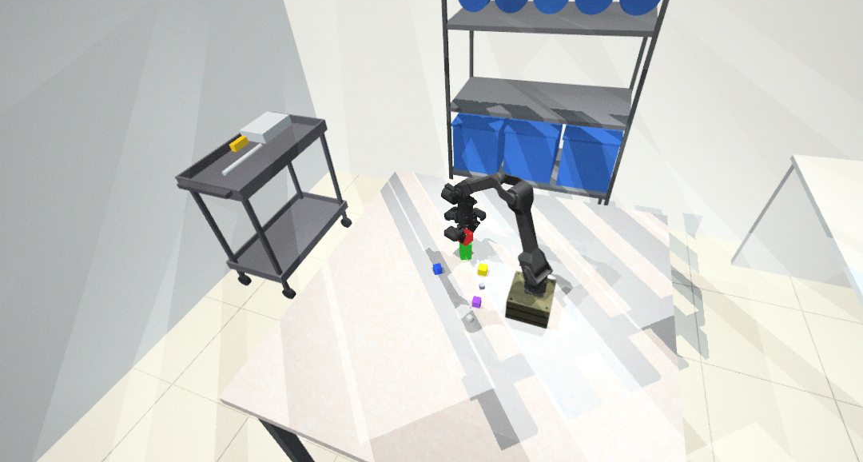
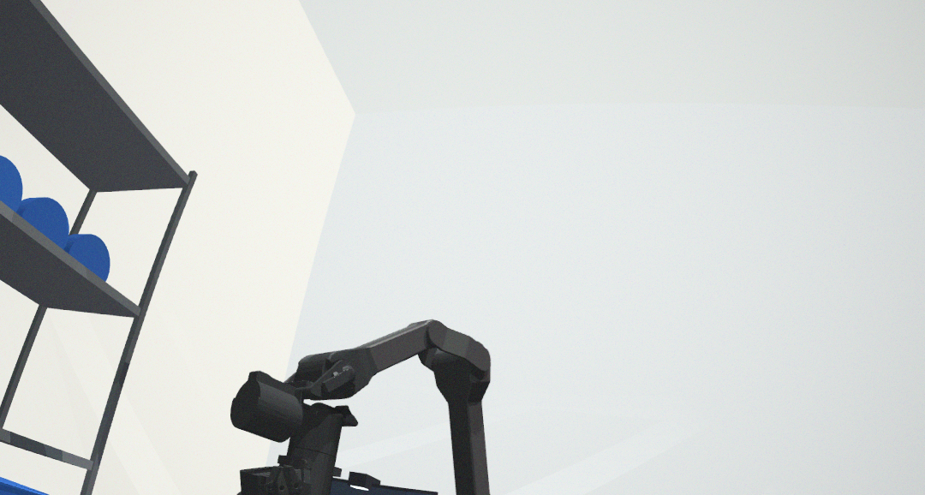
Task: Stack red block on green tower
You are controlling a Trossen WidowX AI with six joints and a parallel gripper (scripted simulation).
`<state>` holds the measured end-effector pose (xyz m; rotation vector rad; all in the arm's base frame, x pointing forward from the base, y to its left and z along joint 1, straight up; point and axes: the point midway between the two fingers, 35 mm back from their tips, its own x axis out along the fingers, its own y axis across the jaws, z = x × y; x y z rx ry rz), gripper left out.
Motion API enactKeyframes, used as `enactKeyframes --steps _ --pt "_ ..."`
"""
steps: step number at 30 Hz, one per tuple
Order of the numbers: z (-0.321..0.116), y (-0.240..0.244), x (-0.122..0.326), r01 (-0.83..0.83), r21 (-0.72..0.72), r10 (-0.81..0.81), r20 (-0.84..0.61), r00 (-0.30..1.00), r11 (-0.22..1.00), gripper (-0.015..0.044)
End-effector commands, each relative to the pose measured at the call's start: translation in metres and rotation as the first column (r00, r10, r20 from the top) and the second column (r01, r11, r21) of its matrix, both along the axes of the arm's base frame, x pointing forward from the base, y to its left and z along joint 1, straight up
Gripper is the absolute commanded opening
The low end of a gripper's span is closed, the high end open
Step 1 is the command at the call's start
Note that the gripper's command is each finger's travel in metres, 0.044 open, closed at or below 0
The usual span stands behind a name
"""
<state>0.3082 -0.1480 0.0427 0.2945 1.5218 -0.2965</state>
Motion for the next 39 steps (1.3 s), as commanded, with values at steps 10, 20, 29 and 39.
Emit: enactKeyframes --steps 10,20,29,39 --pt "-0.0015 -0.0007 -0.0004 -0.005 -0.004 0.005 -0.002 1.000 1.000 0.0000" --pt "0.0039 -0.0005 -0.0003 -0.005 -0.004 0.005 -0.002 1.000 1.000 0.0000" --pt "-0.0008 0.0002 -0.0004 0.000 0.001 0.000 -0.001 1.000 1.000 0.0236" --pt "-0.0008 0.0002 -0.0004 0.000 0.001 0.000 -0.001 1.000 1.000 0.0440"
